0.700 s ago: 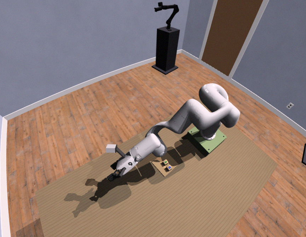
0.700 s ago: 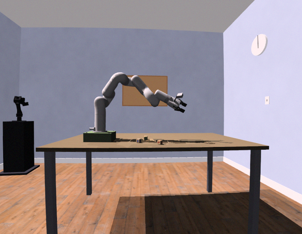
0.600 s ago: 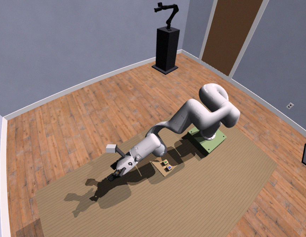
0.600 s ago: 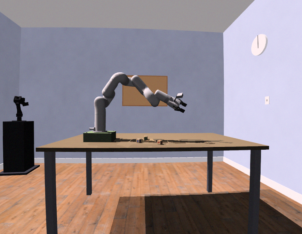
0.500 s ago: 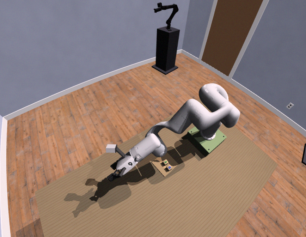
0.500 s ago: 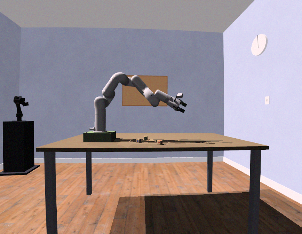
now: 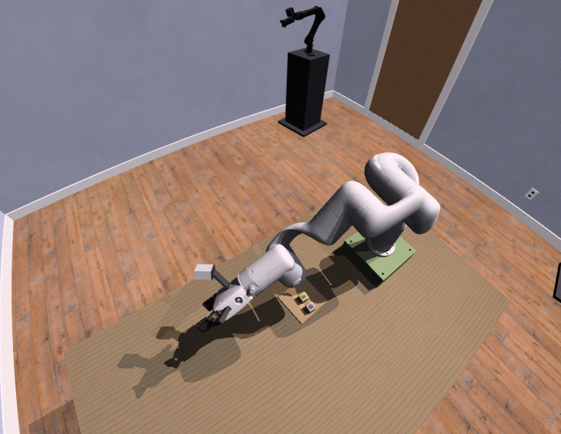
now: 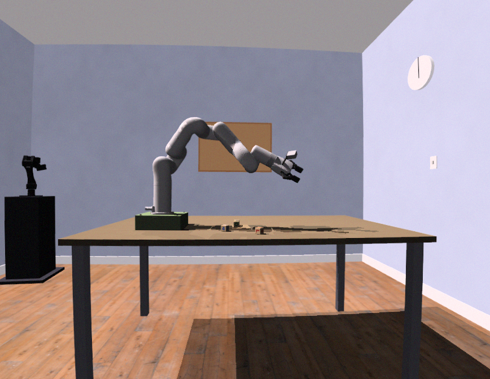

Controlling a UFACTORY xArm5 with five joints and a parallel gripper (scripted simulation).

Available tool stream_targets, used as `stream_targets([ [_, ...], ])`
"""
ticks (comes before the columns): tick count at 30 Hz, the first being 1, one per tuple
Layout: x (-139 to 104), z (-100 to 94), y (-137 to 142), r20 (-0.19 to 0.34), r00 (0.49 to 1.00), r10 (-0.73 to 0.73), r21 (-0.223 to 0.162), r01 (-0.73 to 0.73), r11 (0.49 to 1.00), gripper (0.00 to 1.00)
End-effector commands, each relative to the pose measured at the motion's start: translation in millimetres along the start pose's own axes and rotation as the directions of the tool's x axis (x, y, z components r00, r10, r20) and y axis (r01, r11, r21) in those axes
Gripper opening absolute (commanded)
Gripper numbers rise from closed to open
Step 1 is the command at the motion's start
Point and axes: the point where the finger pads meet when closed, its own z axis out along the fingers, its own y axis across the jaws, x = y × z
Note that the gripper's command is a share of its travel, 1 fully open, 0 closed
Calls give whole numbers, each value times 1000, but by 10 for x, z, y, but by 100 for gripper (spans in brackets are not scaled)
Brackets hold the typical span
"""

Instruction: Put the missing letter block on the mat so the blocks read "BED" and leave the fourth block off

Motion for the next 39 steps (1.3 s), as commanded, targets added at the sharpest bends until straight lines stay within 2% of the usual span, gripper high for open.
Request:
stream_targets([
  [1,-1,-7,-5,7,1000,19,-6,-19,1000,100],
  [4,-66,-12,41,37,996,77,-38,-75,996,100],
  [7,-176,-30,118,78,982,173,-98,-165,981,100],
  [11,-290,-63,200,107,957,269,-166,-250,954,100],
  [13,-290,-63,200,107,957,269,-166,-250,954,100],
  [14,-357,-90,249,118,938,325,-208,-297,932,100],
  [15,-395,-107,276,123,927,356,-232,-322,918,100],
  [20,-538,-184,382,125,875,467,-325,-409,853,100],
  [28,-781,-368,565,80,770,633,-481,-527,701,100],
  [30,-781,-368,565,80,770,633,-481,-527,701,100],
  [31,-864,-448,629,50,730,682,-531,-559,637,100],
  [33,-907,-492,662,31,709,705,-556,-574,601,100],
  [39,-1079,-697,797,-62,621,781,-646,-622,443,100],
])
